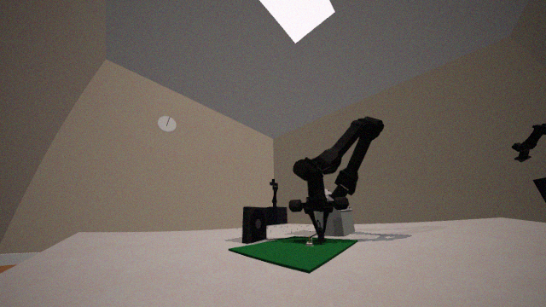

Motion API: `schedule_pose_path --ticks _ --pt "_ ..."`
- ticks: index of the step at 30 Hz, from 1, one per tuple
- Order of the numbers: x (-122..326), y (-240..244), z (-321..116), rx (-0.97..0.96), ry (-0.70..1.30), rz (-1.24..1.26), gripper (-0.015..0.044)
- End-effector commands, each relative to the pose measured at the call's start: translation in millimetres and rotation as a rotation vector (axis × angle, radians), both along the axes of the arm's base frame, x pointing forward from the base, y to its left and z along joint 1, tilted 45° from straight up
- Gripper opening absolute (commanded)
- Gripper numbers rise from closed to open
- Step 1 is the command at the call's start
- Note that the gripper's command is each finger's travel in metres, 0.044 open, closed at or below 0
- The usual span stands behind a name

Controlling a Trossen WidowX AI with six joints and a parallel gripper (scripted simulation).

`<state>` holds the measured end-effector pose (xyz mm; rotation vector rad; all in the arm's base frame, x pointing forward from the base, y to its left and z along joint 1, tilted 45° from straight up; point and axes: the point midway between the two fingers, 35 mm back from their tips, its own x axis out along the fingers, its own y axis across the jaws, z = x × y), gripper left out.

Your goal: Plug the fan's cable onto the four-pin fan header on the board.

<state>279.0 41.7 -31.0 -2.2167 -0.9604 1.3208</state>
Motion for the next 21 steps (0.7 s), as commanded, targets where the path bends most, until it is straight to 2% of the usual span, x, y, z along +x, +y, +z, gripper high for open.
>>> schedule_pose_path --ticks 1,21 --pt "4 -10 8 -0.006 -0.013 -0.004 0.0" --pt "-5 -52 51 -0.007 -0.009 -0.004 0.0"
